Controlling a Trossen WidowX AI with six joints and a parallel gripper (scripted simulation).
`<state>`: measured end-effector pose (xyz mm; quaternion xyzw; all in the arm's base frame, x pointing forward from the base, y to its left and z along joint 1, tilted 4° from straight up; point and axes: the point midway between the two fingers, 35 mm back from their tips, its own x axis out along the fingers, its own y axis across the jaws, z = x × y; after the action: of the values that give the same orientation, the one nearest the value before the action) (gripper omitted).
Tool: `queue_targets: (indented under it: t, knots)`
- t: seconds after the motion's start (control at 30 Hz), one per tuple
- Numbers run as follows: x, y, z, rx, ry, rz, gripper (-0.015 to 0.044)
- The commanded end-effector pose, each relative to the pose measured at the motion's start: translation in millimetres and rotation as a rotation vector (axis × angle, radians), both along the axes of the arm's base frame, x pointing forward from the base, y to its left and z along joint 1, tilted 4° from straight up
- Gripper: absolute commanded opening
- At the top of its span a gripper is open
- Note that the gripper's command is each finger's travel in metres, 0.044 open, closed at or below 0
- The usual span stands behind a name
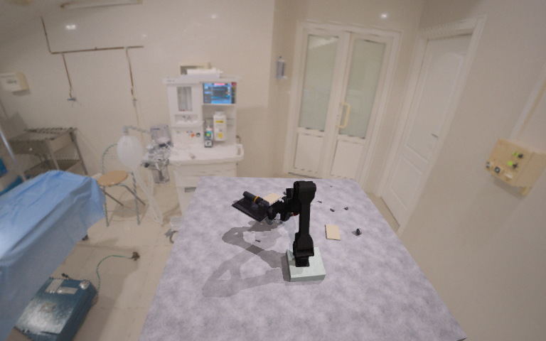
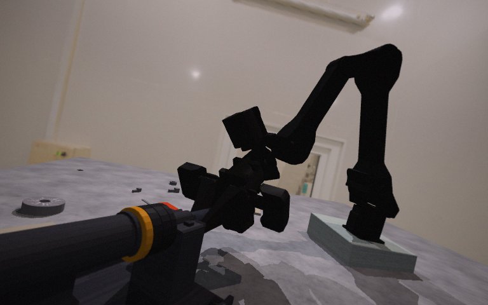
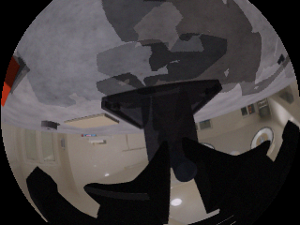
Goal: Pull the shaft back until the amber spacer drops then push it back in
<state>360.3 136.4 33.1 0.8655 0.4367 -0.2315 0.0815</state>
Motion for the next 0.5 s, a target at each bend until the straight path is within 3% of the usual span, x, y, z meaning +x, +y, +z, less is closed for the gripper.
queue_targets:
  t: [0.0,0.47]
  knots:
    - [-2.1,-2.4,-0.5,-0.003,-0.001,0.000,0.0000]
    - [-3.6,-4.4,-0.7,-0.003,-0.001,0.000,0.0000]
